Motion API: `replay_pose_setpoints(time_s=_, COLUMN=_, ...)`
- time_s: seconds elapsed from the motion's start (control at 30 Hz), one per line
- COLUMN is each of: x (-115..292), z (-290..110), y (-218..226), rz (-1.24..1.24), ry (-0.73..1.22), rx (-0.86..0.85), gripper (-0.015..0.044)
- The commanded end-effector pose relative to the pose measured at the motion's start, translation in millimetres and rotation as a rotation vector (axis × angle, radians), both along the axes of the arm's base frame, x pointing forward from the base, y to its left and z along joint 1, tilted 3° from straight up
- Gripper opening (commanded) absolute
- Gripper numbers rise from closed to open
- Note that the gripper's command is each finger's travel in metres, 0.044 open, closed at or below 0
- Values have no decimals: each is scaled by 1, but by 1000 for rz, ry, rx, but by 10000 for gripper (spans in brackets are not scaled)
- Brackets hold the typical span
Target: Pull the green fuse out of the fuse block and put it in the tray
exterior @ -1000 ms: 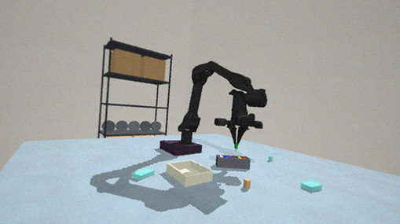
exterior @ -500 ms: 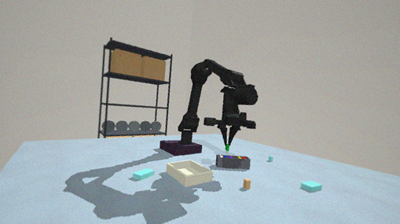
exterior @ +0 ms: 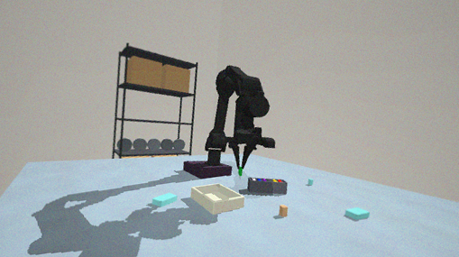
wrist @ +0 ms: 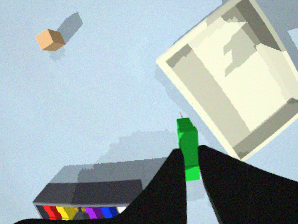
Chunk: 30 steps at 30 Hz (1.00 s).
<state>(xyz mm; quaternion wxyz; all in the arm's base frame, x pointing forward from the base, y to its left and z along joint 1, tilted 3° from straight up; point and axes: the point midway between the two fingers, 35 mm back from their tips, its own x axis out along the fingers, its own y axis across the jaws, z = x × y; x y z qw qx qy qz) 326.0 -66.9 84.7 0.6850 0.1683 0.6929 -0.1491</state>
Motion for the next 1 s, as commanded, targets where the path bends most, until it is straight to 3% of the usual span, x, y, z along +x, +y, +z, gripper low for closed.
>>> replay_pose_setpoints(time_s=0.0, x=-2, z=-1, y=-30, rz=4, ry=1, rx=-6, gripper=0)
replay_pose_setpoints(time_s=0.23, x=-9, z=-2, y=-69, rz=4, ry=3, rx=-8, gripper=0)
replay_pose_setpoints(time_s=0.97, x=-8, z=-27, y=-70, rz=4, ry=3, rx=-8, gripper=0)
